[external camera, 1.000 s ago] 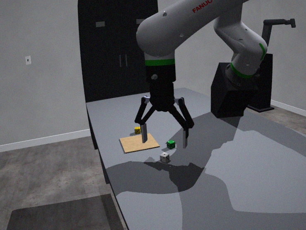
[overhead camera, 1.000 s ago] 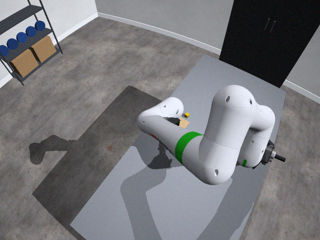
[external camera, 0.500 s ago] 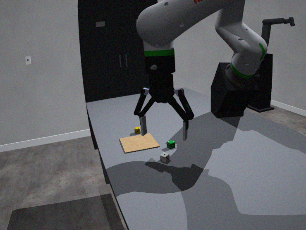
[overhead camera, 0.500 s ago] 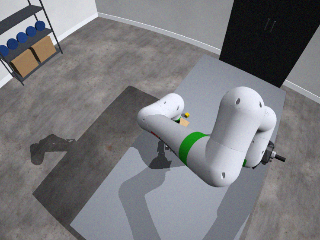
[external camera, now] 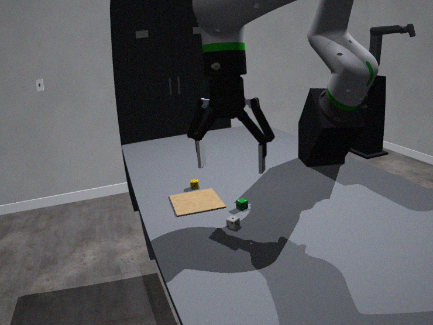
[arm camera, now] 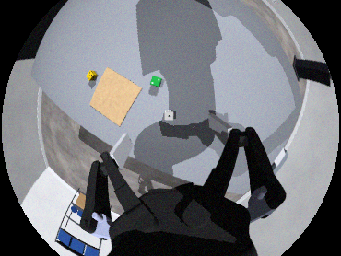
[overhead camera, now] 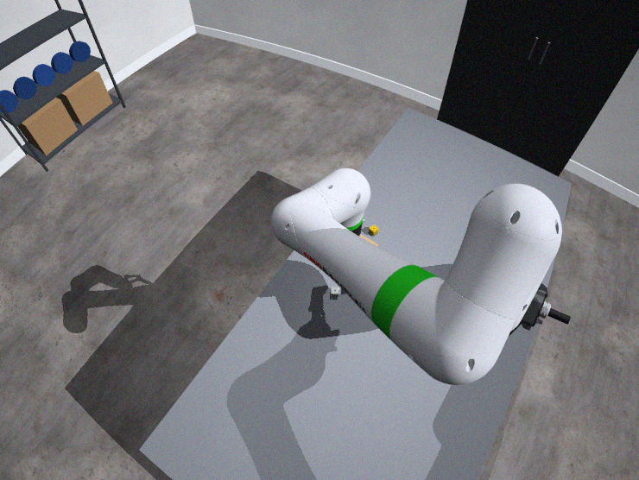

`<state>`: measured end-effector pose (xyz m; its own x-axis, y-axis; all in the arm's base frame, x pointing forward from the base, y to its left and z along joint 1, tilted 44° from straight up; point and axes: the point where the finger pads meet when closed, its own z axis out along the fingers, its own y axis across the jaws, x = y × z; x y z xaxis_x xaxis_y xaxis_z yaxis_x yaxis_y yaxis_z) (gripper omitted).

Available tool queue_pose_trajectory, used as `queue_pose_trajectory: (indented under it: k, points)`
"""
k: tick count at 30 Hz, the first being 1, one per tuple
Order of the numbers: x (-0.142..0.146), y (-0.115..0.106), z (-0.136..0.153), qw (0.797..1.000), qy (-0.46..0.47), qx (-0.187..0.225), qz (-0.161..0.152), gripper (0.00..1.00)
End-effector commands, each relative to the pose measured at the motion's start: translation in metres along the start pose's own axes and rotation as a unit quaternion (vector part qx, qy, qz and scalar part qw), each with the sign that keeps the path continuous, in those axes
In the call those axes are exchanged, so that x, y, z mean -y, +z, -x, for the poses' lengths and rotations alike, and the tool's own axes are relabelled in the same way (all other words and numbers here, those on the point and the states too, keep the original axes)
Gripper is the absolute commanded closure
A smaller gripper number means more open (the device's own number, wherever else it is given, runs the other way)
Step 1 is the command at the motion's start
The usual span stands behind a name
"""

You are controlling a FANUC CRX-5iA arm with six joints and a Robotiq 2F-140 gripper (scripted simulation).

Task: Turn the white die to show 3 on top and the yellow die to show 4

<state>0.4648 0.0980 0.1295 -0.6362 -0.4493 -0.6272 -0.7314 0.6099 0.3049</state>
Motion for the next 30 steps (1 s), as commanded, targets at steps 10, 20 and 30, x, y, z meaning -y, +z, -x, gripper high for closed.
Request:
queue_pose_trajectory:
  k: [10,20,30]
  points:
    - [-0.0002,0.0008,0.0020,1.000,0.026,0.000,0.000,0.00]
    - [-0.0022,0.0061,0.0092,0.992,0.124,0.000,0.000,0.00]
    - [-0.0022,0.0061,0.0092,0.992,0.124,0.000,0.000,0.00]
